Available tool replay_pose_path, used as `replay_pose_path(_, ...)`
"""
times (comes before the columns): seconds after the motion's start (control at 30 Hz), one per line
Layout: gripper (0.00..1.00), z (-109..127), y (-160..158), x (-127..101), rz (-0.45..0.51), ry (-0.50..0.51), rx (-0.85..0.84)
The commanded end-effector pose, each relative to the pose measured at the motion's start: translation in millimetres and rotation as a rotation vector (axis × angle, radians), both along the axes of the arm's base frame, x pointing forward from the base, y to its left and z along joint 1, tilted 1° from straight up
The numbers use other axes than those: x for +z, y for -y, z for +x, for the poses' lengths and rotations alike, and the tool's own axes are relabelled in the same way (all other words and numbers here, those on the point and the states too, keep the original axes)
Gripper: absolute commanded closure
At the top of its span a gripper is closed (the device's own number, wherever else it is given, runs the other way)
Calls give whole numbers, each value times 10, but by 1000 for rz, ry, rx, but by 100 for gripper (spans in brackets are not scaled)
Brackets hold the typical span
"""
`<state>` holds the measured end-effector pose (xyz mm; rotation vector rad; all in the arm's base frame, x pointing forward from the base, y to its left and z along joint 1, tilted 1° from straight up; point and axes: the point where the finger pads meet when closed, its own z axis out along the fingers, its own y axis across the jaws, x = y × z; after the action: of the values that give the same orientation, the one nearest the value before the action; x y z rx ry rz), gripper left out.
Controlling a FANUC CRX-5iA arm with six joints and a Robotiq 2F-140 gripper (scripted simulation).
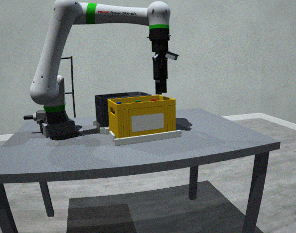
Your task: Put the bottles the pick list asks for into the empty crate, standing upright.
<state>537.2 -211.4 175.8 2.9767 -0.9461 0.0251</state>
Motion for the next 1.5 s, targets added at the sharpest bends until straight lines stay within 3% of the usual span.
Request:
replay_pose_path(0.0,56,4,4,-32,-1,2,0)
replay_pose_path(1.47,56,11,16,-565,-1,2,0)
